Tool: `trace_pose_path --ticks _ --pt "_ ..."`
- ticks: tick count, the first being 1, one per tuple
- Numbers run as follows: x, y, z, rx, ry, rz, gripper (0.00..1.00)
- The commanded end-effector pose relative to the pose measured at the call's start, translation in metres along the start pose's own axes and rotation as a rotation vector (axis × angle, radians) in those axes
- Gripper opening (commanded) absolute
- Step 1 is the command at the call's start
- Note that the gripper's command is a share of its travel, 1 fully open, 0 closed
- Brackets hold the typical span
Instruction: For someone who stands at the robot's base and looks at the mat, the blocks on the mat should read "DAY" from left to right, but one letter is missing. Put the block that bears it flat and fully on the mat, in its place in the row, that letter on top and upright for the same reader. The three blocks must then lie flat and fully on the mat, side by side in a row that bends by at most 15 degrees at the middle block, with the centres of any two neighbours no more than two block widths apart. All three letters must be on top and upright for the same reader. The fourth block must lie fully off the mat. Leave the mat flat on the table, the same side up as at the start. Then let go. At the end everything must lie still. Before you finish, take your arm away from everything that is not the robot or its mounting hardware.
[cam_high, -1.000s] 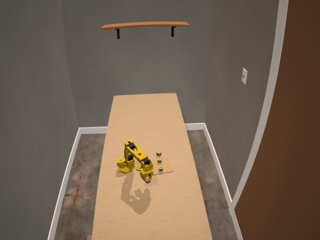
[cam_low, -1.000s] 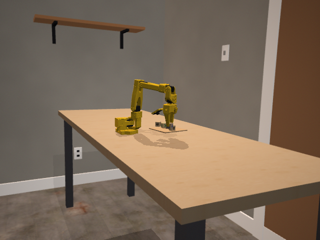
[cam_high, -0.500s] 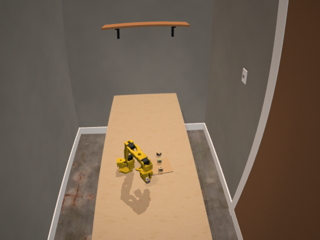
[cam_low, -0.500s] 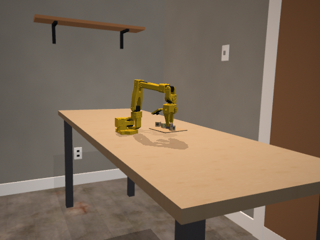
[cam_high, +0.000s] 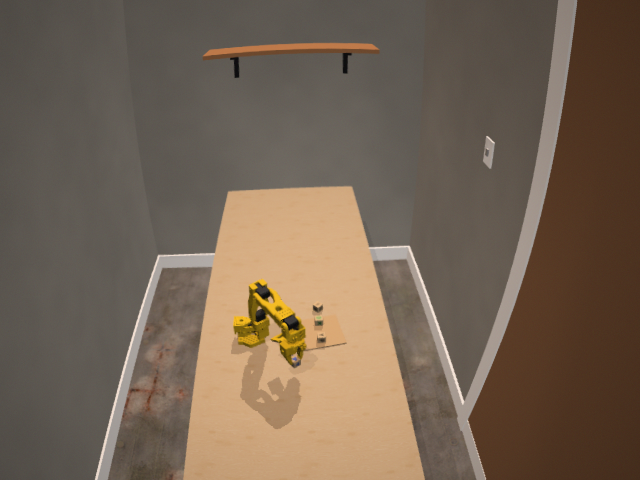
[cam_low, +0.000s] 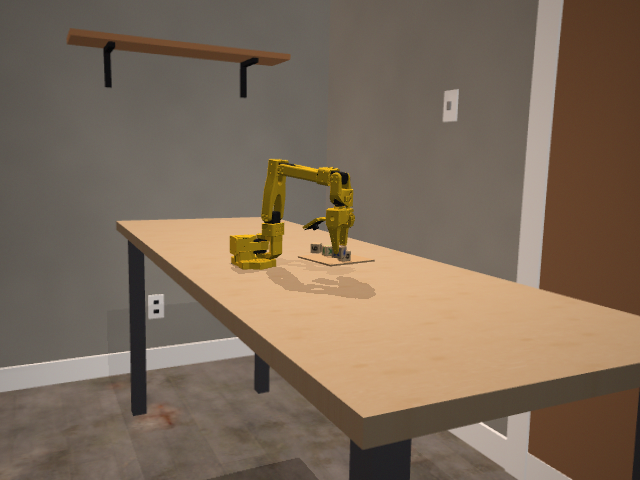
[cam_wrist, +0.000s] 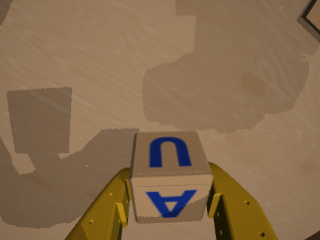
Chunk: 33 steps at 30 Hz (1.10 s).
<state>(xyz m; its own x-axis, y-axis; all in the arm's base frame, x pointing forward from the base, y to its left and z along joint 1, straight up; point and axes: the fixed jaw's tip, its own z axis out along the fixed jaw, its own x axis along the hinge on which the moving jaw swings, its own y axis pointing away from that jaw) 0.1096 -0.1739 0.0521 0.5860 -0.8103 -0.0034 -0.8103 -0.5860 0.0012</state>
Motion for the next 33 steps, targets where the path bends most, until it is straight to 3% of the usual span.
trace_pose_path --ticks 1,33 --pt "0.006 0.001 -0.007 0.000 0.061 0.000 0.00" --pt "0.007 0.001 0.003 0.000 0.061 0.000 0.00"
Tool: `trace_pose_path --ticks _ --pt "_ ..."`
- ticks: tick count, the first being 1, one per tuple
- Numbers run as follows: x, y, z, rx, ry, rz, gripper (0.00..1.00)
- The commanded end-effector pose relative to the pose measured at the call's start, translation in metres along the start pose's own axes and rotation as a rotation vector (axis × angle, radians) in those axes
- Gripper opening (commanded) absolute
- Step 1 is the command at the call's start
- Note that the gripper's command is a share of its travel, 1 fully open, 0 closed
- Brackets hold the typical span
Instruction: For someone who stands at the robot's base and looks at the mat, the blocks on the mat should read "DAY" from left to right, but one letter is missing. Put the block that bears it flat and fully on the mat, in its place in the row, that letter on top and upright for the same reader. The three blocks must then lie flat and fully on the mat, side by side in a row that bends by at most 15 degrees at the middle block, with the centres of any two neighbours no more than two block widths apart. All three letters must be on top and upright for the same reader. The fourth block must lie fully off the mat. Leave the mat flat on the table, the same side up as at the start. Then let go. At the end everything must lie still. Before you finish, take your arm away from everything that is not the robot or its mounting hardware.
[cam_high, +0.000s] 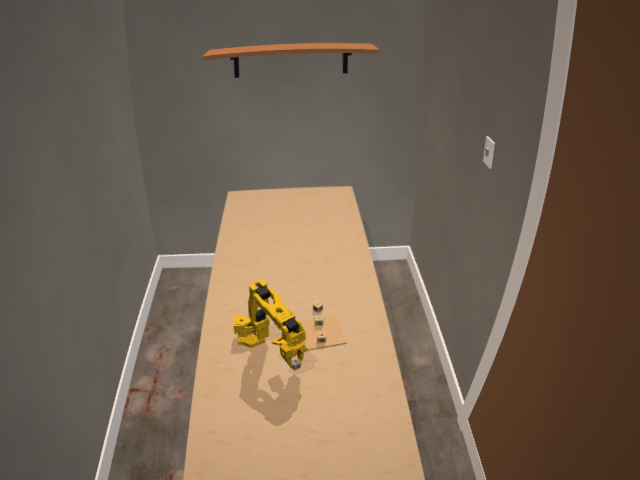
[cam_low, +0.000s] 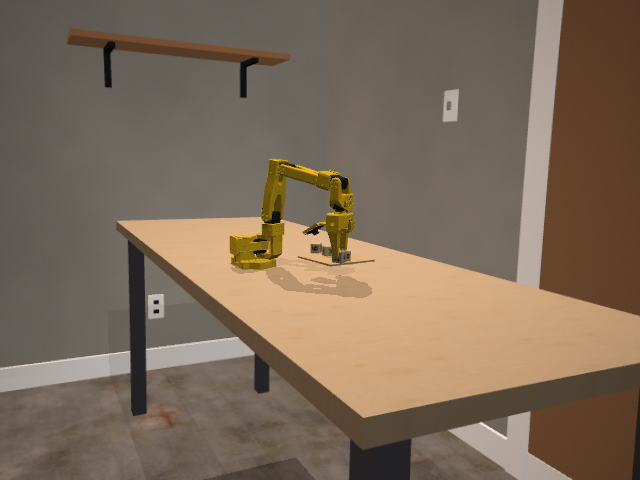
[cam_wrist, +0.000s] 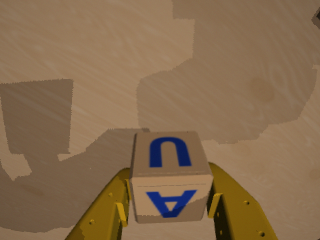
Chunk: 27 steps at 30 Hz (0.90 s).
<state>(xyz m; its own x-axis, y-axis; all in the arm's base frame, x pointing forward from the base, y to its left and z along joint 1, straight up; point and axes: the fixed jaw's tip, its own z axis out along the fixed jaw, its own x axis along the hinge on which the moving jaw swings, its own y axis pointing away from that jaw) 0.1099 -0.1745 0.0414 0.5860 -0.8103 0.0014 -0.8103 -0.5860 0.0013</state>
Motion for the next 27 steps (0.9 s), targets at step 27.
trace_pose_path --ticks 27 --pt "0.0068 0.0008 0.0020 0.000 0.056 0.000 0.00"
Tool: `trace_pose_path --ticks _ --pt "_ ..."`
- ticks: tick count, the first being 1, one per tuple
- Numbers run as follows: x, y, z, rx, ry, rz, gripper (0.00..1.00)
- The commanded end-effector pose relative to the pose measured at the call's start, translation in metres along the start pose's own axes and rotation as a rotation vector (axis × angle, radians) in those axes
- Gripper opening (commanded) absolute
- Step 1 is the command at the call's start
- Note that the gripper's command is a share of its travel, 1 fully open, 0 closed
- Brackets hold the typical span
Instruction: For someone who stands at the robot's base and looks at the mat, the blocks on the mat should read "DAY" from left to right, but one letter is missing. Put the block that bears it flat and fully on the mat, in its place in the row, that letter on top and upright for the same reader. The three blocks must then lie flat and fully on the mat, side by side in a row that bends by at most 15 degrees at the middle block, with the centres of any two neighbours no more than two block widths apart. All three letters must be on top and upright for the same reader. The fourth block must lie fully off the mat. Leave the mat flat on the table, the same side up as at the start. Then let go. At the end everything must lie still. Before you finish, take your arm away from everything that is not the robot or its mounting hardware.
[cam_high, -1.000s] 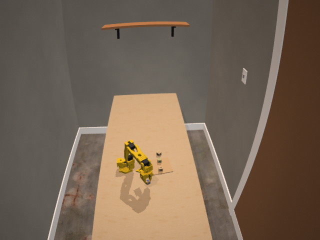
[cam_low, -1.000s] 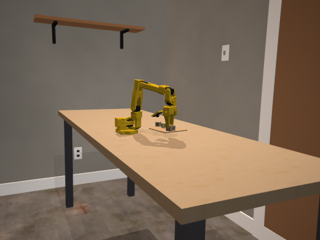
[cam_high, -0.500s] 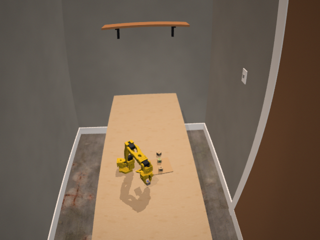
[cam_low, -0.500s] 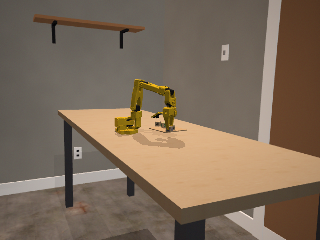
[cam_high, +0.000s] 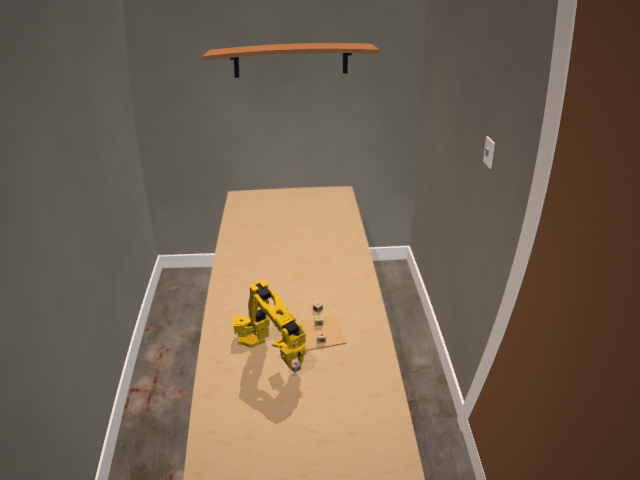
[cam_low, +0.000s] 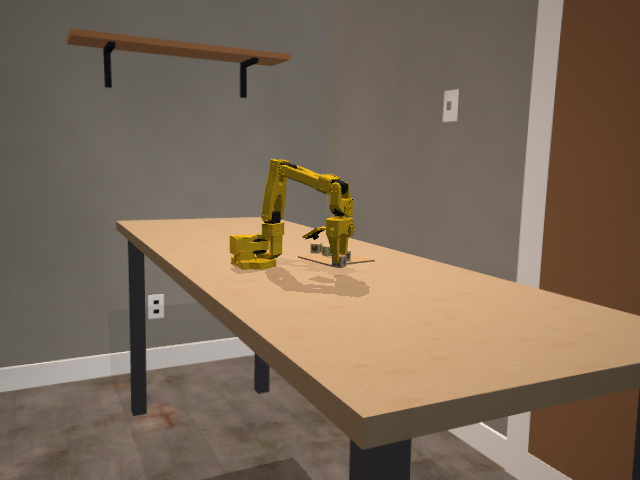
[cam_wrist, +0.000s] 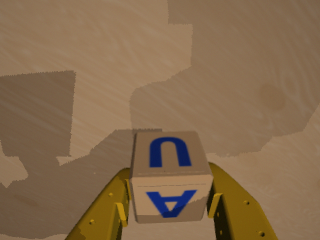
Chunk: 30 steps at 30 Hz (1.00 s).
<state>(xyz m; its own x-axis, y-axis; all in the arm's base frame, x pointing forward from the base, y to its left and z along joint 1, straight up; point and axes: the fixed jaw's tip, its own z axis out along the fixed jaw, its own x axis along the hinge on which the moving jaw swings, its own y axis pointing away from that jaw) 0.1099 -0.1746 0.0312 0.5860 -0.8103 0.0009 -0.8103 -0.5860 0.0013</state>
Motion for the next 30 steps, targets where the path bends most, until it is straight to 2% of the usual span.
trace_pose_path --ticks 1,30 --pt "0.007 0.001 -0.008 0.000 0.056 0.000 0.00" --pt "0.007 0.001 0.004 0.000 0.056 0.000 0.00"
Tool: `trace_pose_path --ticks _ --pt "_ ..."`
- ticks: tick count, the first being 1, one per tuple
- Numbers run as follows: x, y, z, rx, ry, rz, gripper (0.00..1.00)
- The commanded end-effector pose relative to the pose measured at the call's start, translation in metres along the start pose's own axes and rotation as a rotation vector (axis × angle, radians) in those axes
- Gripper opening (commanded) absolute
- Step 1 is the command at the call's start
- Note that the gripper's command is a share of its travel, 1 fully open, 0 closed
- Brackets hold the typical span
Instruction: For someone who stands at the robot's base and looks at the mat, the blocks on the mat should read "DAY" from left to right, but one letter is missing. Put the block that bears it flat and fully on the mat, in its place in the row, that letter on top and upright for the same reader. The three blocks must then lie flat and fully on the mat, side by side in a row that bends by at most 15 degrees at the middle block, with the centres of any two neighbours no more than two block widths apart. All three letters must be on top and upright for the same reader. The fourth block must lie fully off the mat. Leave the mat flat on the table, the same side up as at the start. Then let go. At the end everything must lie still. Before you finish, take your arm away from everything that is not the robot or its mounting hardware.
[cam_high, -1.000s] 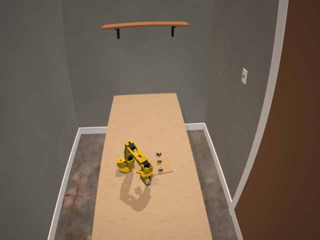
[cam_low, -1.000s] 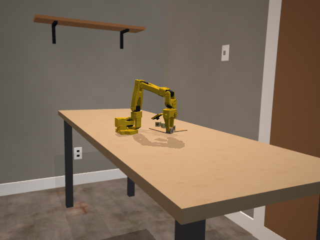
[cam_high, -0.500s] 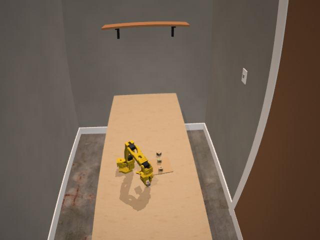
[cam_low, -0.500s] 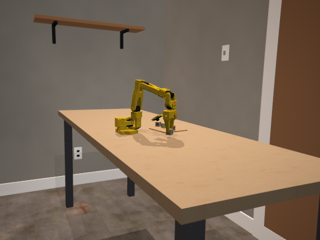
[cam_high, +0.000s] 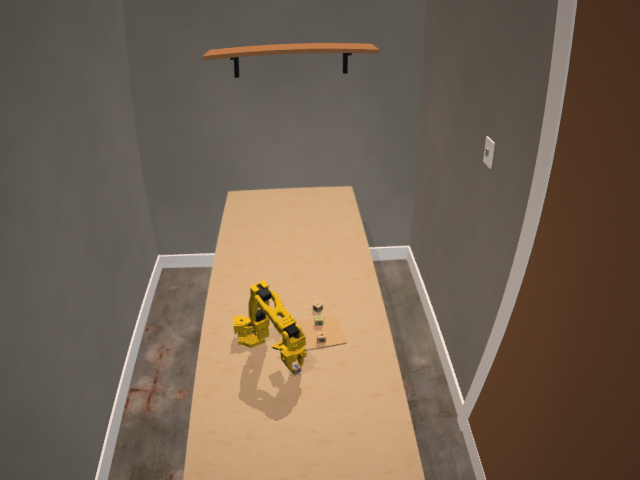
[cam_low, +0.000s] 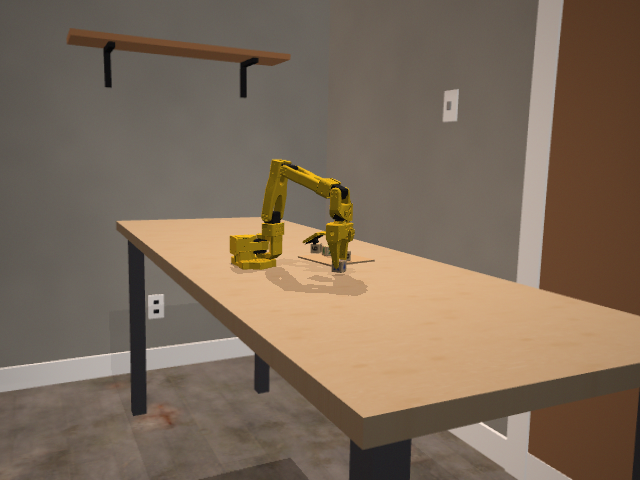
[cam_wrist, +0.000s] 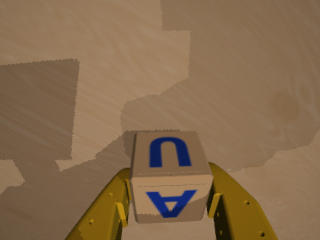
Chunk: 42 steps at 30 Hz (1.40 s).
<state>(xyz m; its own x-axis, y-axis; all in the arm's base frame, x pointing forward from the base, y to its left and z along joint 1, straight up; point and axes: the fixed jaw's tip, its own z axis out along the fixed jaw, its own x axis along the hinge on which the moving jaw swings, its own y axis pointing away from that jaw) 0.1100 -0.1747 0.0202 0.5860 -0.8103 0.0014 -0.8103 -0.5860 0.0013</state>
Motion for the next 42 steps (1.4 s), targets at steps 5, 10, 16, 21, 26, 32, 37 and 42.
trace_pose_path --ticks 5,10,16,21,26,32,37,42 --pt "0.0072 0.0008 -0.0071 0.000 0.056 0.000 0.00" --pt "0.0072 0.0008 -0.0060 0.000 0.056 0.000 0.00" --pt "0.0074 0.0008 -0.0039 0.000 0.056 0.000 0.00" --pt "0.0074 0.0008 -0.0037 0.000 0.056 0.000 0.00" --pt "0.0074 0.0008 -0.0037 0.000 0.056 0.000 0.03" --pt "0.0074 0.0008 -0.0037 0.000 0.056 0.000 0.12" --pt "0.0074 0.0008 -0.0037 0.000 0.056 0.000 0.14" --pt "0.0074 0.0008 -0.0037 0.000 0.056 0.000 0.15"
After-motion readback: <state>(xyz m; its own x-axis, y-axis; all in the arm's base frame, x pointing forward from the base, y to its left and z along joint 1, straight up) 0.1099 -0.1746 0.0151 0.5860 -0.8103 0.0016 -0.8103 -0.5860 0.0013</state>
